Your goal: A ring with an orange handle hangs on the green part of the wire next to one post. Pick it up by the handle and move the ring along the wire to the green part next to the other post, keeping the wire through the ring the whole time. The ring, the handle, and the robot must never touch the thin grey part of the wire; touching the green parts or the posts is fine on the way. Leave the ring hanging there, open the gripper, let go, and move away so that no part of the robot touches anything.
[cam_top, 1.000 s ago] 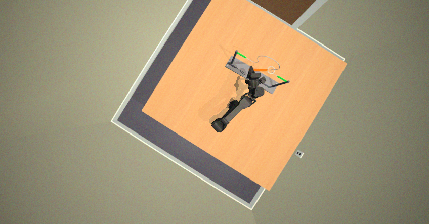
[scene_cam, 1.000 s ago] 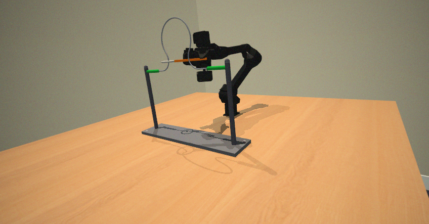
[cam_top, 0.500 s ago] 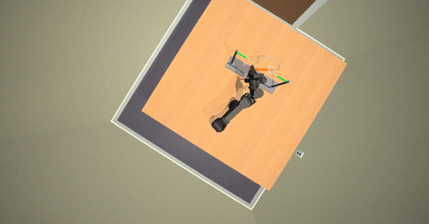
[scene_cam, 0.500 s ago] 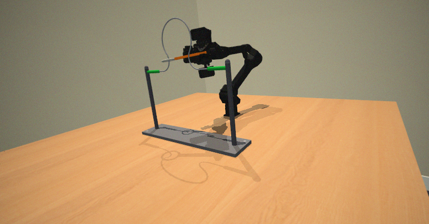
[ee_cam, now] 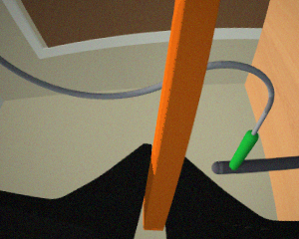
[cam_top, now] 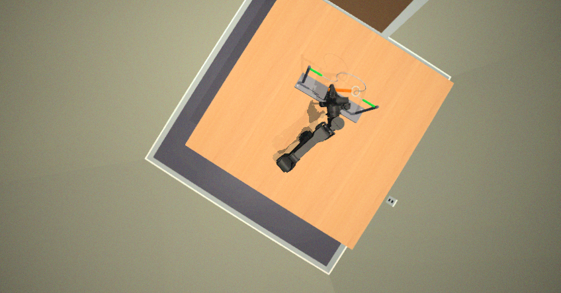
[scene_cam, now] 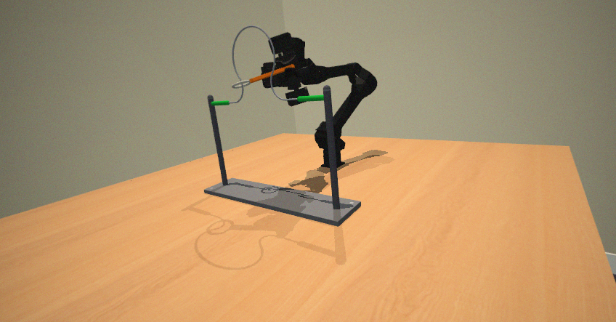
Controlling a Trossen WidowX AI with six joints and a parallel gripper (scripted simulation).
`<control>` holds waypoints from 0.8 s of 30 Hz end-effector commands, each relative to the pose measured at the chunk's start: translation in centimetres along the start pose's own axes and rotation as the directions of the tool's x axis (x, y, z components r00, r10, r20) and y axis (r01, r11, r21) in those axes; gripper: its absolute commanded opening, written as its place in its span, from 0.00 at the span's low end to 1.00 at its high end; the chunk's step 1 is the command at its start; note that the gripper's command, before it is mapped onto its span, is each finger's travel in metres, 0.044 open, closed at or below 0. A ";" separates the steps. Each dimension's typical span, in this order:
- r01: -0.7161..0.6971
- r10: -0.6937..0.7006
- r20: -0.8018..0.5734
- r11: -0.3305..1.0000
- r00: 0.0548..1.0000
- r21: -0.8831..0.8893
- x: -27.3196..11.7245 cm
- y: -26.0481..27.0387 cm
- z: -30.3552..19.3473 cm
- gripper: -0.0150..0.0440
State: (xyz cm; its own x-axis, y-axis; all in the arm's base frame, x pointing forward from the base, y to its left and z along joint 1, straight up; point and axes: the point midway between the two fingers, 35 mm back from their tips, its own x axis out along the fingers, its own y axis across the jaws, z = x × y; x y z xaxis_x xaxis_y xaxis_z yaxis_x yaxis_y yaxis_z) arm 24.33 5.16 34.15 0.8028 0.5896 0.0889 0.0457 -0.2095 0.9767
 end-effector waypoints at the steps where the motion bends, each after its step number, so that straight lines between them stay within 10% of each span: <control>1: -0.025 0.025 -0.006 0.999 1.000 0.026 -0.1 1.1 -0.1 0.00; 24: -0.074 0.076 -0.011 0.989 0.997 0.130 -0.4 3.3 0.2 0.00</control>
State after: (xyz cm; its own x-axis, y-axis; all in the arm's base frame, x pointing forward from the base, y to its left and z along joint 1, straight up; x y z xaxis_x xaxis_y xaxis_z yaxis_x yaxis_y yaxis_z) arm 24.37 4.23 36.57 0.8007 0.5790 0.1536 0.0689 -0.3437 0.9366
